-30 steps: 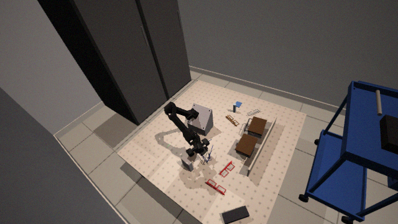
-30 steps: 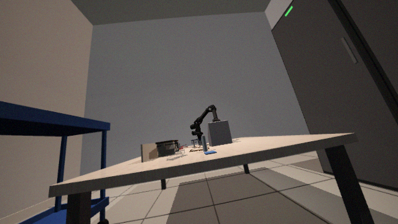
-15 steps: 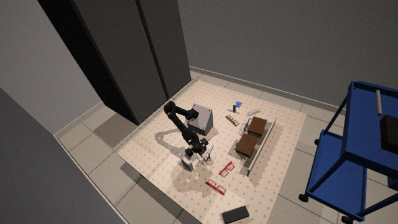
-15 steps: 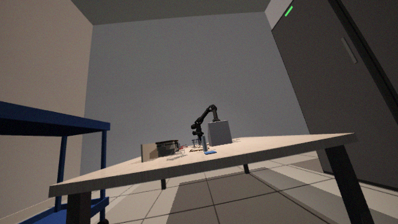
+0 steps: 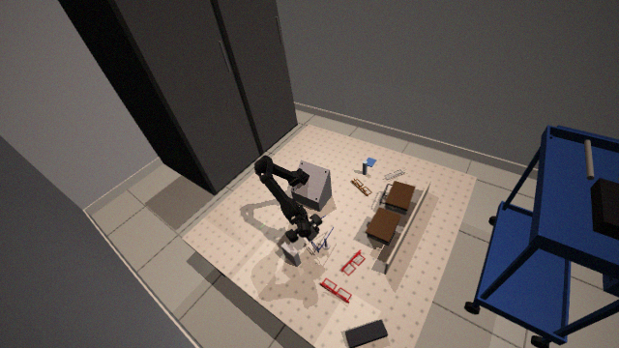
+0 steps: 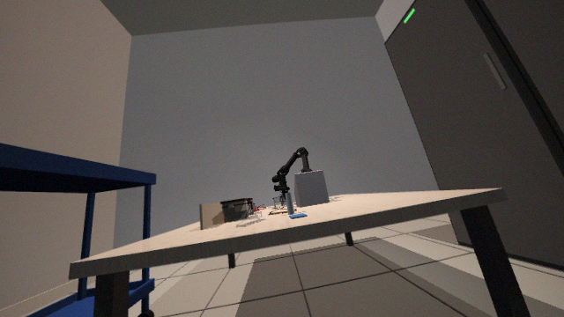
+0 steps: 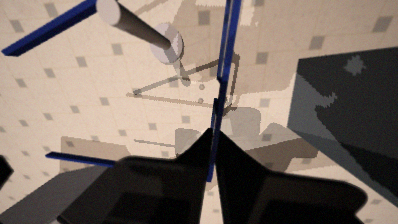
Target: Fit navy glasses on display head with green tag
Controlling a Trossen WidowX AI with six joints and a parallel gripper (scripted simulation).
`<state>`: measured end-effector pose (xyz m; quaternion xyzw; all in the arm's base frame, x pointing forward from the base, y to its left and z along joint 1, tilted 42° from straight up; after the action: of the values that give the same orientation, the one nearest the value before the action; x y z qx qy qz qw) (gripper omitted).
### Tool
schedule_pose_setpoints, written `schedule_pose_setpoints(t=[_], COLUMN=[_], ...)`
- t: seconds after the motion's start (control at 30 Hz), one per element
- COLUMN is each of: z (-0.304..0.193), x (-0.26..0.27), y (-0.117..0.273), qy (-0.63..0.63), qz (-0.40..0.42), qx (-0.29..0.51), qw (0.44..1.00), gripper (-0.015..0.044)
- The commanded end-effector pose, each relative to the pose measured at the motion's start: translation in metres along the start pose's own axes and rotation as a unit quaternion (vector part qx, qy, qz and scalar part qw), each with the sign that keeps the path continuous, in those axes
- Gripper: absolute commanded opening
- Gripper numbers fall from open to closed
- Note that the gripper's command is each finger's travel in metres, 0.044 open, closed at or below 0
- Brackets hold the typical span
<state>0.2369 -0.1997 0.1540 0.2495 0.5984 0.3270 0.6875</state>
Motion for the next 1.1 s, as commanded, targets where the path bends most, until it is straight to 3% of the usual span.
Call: schedule_pose_setpoints(t=[0.0,1.07], z=[-0.004,-0.024], x=[-0.001,-0.003], y=[0.000,0.000], qy=[0.001,0.002], qz=[-0.001,-0.001], qx=[0.000,0.000], qw=[1.000,1.000], gripper=[0.0000,0.0000])
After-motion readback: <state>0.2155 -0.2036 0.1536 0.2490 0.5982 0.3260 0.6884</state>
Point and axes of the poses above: the point midway between the two fingers, 35 mm back from their tips, its own y axis back along the fingers, its own x axis across the jaws, z = x × y, the point moved 1 cm from there along y, back along the fingers, and after that the axes turned 10 degrees about y, right-handed, at the moved point
